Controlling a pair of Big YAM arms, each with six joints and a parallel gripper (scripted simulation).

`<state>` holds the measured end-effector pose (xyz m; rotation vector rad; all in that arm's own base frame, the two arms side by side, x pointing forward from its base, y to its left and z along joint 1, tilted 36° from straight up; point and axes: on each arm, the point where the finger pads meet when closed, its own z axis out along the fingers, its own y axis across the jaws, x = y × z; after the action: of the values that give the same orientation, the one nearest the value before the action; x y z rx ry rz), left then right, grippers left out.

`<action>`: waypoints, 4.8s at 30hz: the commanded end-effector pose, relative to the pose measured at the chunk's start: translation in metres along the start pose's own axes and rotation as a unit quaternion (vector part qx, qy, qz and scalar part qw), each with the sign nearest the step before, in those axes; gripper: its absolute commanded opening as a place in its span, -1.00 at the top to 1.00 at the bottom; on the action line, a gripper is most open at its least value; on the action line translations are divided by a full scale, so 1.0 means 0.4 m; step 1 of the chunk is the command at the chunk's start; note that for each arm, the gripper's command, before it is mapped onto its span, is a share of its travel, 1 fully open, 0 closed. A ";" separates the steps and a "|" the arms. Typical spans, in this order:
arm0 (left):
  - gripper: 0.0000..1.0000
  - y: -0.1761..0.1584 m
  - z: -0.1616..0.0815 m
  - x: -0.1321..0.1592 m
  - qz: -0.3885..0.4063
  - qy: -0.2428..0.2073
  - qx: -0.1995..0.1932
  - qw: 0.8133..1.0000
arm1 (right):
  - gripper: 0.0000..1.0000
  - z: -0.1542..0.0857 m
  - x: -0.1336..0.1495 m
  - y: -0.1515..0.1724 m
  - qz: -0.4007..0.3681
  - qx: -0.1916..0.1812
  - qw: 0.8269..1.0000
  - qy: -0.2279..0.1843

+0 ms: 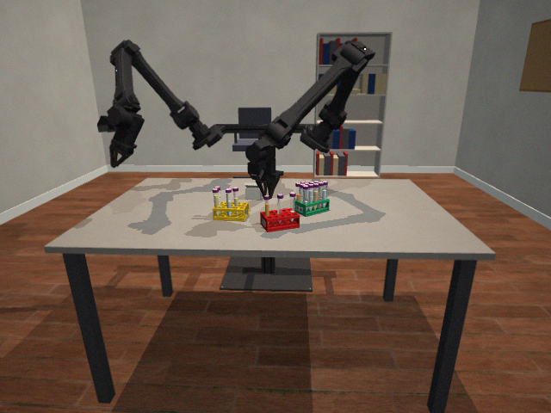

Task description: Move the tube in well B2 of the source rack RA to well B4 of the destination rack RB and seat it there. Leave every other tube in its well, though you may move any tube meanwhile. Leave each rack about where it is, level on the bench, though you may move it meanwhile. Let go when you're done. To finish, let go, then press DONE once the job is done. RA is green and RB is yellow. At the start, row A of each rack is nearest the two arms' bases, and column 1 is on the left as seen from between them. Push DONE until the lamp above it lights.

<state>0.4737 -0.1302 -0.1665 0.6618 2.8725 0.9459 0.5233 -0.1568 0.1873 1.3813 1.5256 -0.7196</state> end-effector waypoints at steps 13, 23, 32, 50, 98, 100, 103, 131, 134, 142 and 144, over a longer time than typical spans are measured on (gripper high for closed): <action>0.40 0.003 0.048 0.016 0.003 0.011 0.000 1.000 | 0.40 -0.011 -0.024 0.023 0.012 -0.008 1.000 -0.003; 0.40 0.003 0.048 0.016 0.003 0.011 0.000 1.000 | 0.40 -0.011 -0.024 0.023 0.012 -0.008 1.000 -0.003; 0.40 0.003 0.048 0.016 0.003 0.011 0.000 1.000 | 0.40 -0.011 -0.024 0.023 0.012 -0.008 1.000 -0.003; 0.40 0.003 0.048 0.016 0.003 0.011 0.000 1.000 | 0.40 -0.011 -0.024 0.023 0.012 -0.008 1.000 -0.003; 0.40 -0.022 -0.206 0.054 -0.070 -0.013 0.002 0.997 | 0.40 -0.011 -0.024 0.023 0.012 -0.008 1.000 -0.003; 0.40 -0.029 -0.207 0.088 -0.103 -0.013 0.003 0.995 | 0.40 -0.011 -0.024 0.023 0.012 -0.008 1.000 -0.003; 0.40 -0.036 -0.208 0.121 -0.135 -0.013 0.003 0.991 | 0.40 -0.011 -0.024 0.023 0.012 -0.008 1.000 -0.003; 0.40 0.112 -0.188 0.431 -0.138 -0.001 0.001 0.990 | 0.40 -0.011 -0.024 0.023 0.012 -0.008 1.000 -0.003; 0.40 0.136 -0.188 0.463 -0.137 0.000 0.001 0.991 | 0.40 -0.011 -0.024 0.023 0.012 -0.008 1.000 -0.003; 0.40 0.179 -0.188 0.524 -0.137 0.000 0.000 0.991 | 0.40 -0.011 -0.024 0.023 0.012 -0.008 1.000 -0.003; 0.40 0.195 -0.188 0.546 -0.137 0.000 0.000 0.991 | 0.40 -0.011 -0.024 0.023 0.012 -0.008 1.000 -0.003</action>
<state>0.2929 -0.0385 -0.0500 0.2488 2.8699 0.9202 0.5233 -0.1568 0.1873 1.3813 1.5256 -0.7196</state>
